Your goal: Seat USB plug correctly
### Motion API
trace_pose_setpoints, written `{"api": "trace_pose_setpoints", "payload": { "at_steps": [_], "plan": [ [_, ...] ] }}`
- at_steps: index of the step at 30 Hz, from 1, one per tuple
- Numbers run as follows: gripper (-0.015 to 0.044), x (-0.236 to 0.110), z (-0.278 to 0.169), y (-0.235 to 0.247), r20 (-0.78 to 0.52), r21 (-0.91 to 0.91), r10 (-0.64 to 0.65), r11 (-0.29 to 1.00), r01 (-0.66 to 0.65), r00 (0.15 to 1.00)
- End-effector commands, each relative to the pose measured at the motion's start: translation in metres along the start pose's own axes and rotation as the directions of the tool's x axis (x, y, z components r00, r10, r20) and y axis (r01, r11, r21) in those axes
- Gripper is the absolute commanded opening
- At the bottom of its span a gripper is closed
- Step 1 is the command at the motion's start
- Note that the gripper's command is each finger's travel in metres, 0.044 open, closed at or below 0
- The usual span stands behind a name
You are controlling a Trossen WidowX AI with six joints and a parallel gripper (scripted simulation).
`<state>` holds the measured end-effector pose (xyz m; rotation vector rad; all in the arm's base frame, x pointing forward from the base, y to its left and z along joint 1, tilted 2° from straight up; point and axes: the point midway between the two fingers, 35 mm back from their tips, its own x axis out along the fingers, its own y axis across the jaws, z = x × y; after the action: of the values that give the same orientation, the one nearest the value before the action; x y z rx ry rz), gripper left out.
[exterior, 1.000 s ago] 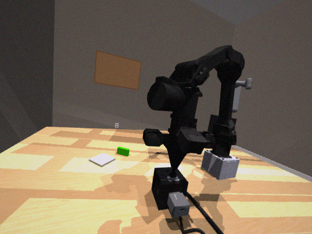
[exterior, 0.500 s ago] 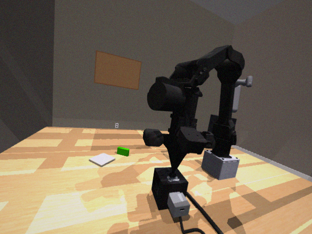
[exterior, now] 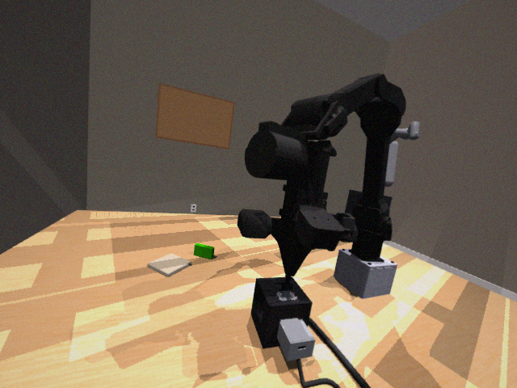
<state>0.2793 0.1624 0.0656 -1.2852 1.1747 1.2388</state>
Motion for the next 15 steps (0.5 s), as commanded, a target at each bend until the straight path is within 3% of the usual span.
{"api": "trace_pose_setpoints", "payload": {
  "at_steps": [1,15],
  "plan": [
    [0.0,-0.0031,0.0004,-0.0006,0.001,0.0,-0.002,1.0,0.002,1.0],
    [0.0,-0.0125,0.0005,-0.0006,0.001,0.0,-0.002,1.0,0.002,1.0]
  ]
}}
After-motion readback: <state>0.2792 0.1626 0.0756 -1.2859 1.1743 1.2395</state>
